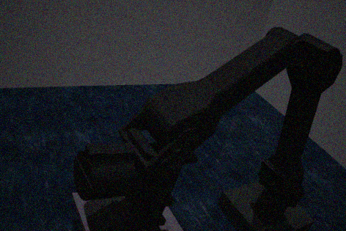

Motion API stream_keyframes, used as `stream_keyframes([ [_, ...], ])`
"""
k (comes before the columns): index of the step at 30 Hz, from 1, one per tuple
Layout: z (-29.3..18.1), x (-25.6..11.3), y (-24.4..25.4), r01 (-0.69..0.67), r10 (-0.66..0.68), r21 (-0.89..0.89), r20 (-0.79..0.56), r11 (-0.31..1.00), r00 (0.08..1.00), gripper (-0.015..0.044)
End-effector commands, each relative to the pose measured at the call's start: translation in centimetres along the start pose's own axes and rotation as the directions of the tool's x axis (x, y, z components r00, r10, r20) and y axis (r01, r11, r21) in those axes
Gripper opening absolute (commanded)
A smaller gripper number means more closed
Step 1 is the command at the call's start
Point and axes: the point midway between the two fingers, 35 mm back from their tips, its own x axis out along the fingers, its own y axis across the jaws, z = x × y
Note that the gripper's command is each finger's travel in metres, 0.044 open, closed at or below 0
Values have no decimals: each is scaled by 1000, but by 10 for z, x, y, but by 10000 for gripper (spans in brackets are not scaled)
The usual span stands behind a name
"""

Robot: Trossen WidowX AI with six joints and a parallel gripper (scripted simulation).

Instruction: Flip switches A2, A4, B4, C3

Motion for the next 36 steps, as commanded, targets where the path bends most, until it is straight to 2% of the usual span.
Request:
stream_keyframes([
  [1,1,0,-1,4,-4,2,4,1000,1000,0],
  [36,1,5,-1,4,-4,2,4,1000,1000,0],
])
